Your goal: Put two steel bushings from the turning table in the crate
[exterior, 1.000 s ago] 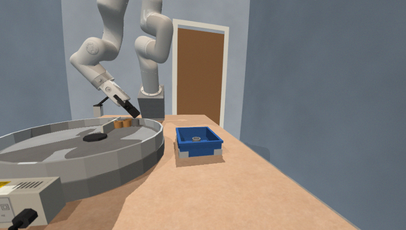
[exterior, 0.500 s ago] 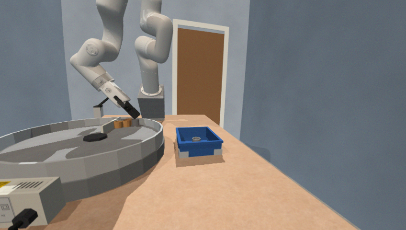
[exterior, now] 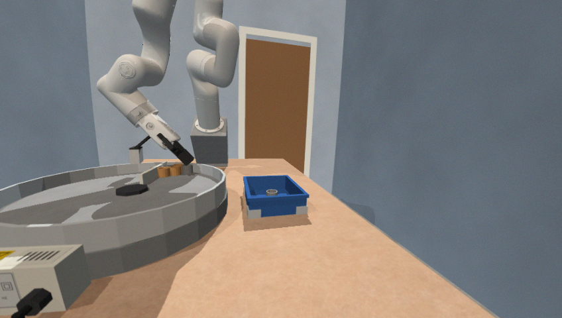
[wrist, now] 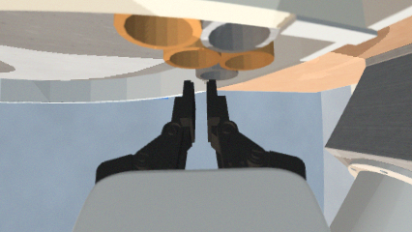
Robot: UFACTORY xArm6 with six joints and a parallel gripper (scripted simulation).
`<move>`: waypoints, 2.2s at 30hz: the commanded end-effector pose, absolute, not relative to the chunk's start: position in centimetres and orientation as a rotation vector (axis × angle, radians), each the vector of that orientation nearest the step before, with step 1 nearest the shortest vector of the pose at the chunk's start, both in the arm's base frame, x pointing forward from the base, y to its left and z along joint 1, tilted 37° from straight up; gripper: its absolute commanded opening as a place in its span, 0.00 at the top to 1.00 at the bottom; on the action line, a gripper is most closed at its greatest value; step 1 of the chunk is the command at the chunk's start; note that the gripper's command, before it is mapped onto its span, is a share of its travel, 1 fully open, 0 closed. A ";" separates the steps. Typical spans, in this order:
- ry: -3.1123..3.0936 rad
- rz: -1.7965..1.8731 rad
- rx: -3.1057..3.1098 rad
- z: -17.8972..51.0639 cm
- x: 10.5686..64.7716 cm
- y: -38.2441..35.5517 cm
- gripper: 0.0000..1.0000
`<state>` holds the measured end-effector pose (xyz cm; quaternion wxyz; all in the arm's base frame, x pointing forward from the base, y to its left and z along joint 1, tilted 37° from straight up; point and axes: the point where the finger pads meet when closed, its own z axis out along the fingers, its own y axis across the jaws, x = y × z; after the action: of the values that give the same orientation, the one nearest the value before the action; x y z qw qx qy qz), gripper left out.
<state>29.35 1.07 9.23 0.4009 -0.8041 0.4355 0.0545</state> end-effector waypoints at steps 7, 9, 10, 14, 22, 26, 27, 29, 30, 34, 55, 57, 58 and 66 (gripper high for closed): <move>1.101 0.136 -2.034 8.4 30.0 1.2 0.90; 1.101 0.136 -2.034 8.4 30.0 1.2 0.90; 1.101 0.136 -2.034 8.4 30.0 1.2 0.90; 1.101 0.136 -2.034 8.4 30.0 1.2 0.90; 1.101 0.136 -2.034 8.4 30.0 1.2 1.00; 1.101 0.136 -2.034 8.4 30.0 1.2 1.00; 1.101 0.136 -2.034 8.4 30.0 1.2 1.00; 1.101 0.136 -2.034 8.4 30.0 1.2 1.00; 1.101 0.136 -2.034 8.4 30.0 1.2 1.00; 1.101 0.136 -2.034 8.4 30.0 1.2 1.00; 1.101 0.136 -2.034 8.4 30.0 1.2 1.00; 1.101 0.136 -2.034 8.4 30.0 1.2 1.00; 1.101 0.136 -2.034 8.4 30.0 1.2 1.00; 1.101 0.136 -2.034 8.6 29.9 1.1 1.00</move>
<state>29.99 1.19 8.45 0.4013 -0.8041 0.4353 0.0543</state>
